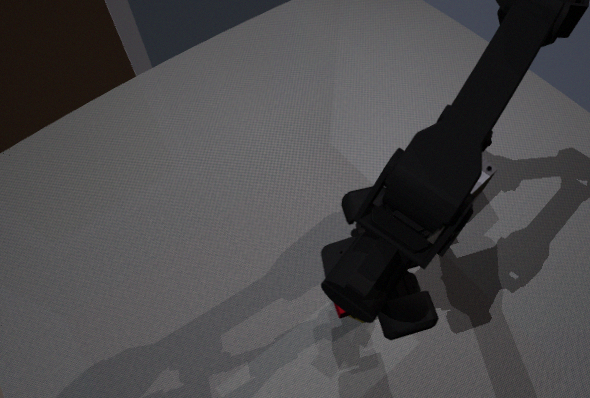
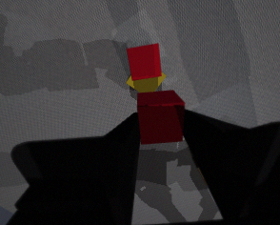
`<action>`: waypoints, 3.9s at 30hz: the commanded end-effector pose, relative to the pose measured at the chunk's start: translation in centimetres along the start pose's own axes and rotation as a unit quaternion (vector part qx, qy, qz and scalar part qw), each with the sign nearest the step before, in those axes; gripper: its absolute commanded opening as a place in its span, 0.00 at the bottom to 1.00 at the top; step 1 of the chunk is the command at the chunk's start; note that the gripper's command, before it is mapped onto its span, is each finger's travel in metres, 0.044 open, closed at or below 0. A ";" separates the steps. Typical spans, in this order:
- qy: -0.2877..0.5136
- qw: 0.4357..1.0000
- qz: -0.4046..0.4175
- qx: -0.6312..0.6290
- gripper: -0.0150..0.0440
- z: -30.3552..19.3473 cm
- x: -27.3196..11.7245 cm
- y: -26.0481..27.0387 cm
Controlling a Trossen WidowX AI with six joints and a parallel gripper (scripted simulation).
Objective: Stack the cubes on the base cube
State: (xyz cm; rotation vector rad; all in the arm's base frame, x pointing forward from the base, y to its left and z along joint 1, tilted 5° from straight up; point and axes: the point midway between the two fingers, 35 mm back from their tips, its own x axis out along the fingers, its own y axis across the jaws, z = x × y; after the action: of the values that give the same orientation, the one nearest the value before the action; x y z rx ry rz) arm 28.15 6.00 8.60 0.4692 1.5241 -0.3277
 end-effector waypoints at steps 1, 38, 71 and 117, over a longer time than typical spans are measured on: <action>-0.002 0.999 0.000 -0.037 0.43 -0.6 0.0 0.3; -0.001 0.999 0.000 -0.038 0.43 -0.6 5.2 0.4; -0.001 0.999 0.000 -0.037 0.57 -0.6 6.0 0.4; -0.001 0.999 0.001 -0.039 0.60 -0.6 0.8 0.4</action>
State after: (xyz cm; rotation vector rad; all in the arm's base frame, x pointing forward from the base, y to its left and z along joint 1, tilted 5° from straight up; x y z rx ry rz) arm 27.74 6.72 7.11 0.4089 1.5368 -0.2723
